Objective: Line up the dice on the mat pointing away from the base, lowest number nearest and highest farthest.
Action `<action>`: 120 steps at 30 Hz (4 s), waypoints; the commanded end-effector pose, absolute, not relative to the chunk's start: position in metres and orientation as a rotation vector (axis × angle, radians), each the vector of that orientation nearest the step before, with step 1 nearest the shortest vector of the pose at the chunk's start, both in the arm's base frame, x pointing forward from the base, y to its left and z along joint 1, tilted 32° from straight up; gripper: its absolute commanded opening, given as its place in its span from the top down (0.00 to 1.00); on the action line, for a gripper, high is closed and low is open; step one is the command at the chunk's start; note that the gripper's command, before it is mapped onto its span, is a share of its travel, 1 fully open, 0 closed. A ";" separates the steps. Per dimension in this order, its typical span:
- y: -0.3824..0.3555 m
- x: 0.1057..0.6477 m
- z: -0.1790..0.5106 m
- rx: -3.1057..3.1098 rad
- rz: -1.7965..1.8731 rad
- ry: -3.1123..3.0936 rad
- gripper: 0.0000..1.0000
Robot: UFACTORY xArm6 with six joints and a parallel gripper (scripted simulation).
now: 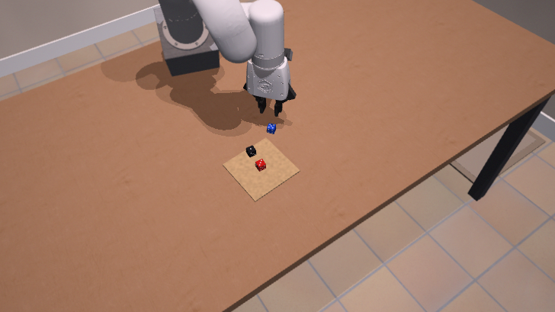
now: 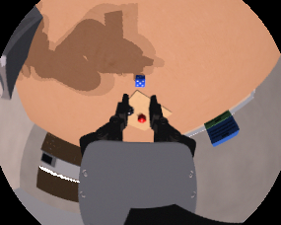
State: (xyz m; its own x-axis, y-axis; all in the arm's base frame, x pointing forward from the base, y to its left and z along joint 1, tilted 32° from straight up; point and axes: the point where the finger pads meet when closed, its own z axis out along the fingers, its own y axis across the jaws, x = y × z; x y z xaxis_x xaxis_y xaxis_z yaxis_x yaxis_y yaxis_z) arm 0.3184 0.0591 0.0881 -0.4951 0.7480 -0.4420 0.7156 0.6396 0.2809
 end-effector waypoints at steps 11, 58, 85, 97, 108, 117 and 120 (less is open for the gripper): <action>0.059 0.319 0.089 1.140 0.083 2.327 0.64; 0.055 0.332 0.067 1.140 0.082 2.327 0.64; 0.050 0.344 0.046 1.140 0.082 2.328 0.64; 0.050 0.344 0.046 1.140 0.082 2.328 0.64; 0.050 0.344 0.046 1.140 0.082 2.328 0.64; 0.050 0.344 0.046 1.140 0.082 2.328 0.64; 0.050 0.344 0.046 1.140 0.082 2.328 0.64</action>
State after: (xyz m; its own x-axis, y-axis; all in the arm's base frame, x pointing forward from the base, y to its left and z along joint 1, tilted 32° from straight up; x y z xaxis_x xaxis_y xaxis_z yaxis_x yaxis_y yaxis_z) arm 0.3437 0.0499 0.0456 -0.4953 0.7479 -0.4420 0.7155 0.6397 0.2808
